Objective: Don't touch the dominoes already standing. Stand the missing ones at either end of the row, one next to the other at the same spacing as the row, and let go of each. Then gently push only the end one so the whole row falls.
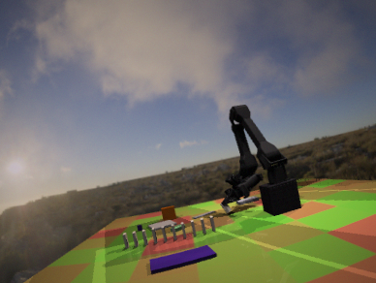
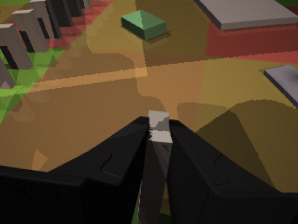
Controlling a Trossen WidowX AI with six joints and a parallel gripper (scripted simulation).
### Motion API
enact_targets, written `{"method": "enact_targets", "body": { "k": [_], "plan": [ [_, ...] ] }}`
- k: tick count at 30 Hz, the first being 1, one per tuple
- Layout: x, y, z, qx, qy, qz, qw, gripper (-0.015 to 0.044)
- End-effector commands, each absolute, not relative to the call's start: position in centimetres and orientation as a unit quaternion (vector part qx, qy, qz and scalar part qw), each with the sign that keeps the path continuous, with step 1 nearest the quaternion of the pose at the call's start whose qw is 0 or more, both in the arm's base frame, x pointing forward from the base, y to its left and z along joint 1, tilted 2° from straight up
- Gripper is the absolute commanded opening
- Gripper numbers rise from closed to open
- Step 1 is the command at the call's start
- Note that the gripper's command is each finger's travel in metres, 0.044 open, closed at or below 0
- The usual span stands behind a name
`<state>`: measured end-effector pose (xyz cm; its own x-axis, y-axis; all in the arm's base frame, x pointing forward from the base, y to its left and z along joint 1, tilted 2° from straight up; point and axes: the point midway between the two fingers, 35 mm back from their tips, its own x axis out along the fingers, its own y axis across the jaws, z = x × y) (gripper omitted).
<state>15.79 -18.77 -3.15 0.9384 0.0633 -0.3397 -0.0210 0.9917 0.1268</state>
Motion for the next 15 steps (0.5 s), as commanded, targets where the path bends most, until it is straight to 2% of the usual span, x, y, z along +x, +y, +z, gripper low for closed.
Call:
{"method": "enact_targets", "body": {
  "k": [1,15],
  "plan": [
    [15.1,-18.6,-2.7,0.048,0.131,0.005,0.99,0.0024],
    [12.7,-18.2,-0.9,-0.019,0.003,-0.067,0.998,0.0024]
  ]
}}
